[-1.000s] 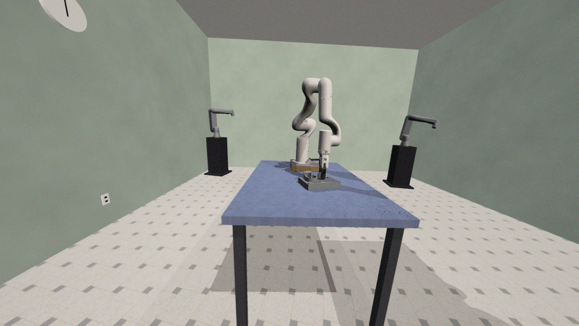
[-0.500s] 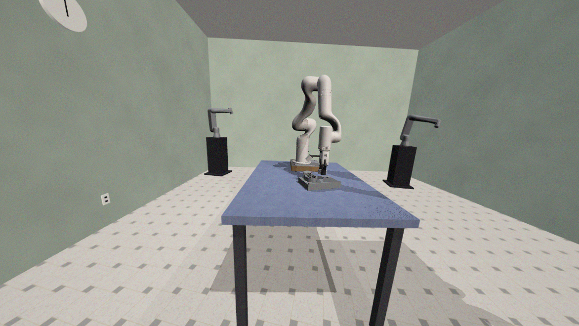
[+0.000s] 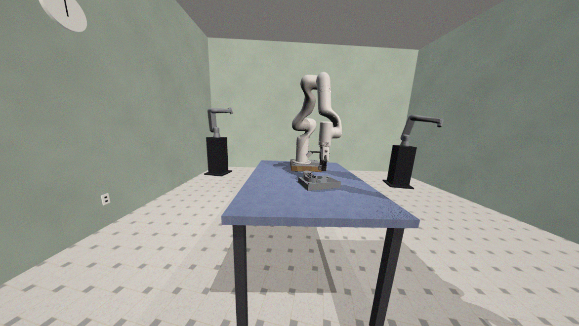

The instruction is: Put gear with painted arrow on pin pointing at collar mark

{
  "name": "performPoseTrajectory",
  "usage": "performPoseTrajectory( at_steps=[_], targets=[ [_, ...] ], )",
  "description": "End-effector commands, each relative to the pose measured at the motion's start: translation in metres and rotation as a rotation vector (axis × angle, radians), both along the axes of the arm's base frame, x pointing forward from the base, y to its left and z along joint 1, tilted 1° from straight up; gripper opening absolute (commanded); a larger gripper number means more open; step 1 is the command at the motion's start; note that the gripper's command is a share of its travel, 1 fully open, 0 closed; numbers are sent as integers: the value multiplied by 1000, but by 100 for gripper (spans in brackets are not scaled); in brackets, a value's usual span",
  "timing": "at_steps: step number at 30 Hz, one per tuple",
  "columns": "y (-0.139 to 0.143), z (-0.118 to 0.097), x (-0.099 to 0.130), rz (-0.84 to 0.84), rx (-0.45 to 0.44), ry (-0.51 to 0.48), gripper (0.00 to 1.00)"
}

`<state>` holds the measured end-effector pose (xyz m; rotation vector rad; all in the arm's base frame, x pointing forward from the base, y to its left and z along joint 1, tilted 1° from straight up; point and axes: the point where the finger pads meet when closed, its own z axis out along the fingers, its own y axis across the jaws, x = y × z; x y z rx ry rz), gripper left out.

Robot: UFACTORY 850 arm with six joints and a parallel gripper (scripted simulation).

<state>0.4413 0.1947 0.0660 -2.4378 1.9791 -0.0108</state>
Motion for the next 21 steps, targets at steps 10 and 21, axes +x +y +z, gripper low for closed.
performPoseTrajectory(
  at_steps=[10, 21],
  targets=[
    [1, 13, 1, 0, 1, -2, 0],
    [1, 13, 1, 0, 1, -2, 0]
  ],
)
